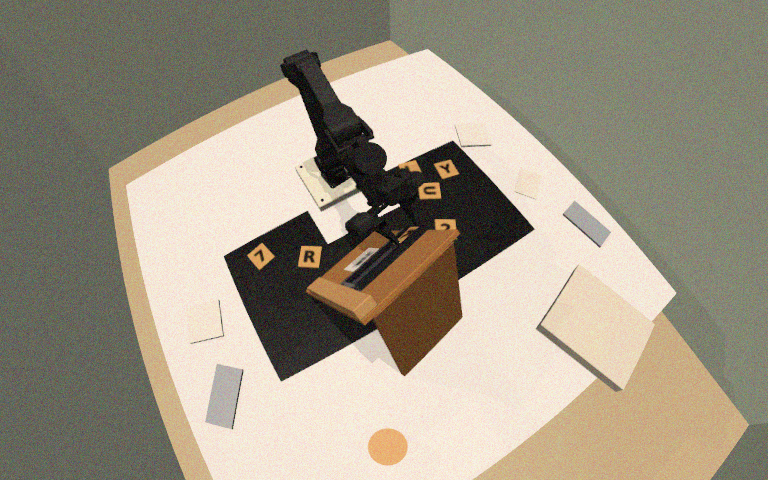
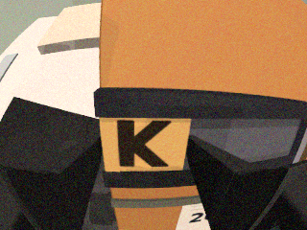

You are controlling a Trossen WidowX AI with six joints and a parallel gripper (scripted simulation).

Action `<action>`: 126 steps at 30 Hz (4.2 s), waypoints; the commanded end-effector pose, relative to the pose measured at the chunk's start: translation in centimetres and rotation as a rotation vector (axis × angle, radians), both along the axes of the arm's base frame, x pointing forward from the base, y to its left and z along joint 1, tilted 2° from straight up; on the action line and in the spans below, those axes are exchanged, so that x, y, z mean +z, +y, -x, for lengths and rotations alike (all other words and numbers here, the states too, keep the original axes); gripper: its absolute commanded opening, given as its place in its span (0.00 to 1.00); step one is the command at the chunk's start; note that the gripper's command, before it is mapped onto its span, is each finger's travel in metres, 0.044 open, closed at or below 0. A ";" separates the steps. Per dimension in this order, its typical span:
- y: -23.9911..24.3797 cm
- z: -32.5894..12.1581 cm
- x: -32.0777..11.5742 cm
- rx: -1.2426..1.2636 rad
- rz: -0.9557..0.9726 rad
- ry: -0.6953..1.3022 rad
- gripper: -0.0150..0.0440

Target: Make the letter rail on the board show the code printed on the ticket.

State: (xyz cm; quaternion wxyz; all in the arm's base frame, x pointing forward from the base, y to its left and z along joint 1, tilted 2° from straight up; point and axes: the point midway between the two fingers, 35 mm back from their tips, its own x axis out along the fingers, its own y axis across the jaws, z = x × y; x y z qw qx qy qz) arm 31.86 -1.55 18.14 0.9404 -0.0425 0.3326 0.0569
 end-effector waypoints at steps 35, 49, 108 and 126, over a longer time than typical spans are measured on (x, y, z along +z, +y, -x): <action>-1.9 -0.3 0.1 0.008 0.003 0.002 0.25; -2.7 -0.4 0.1 0.008 0.003 0.002 0.25; -6.2 -0.9 0.3 0.008 0.007 0.002 0.25; -7.3 -1.1 0.4 0.008 0.008 0.002 0.25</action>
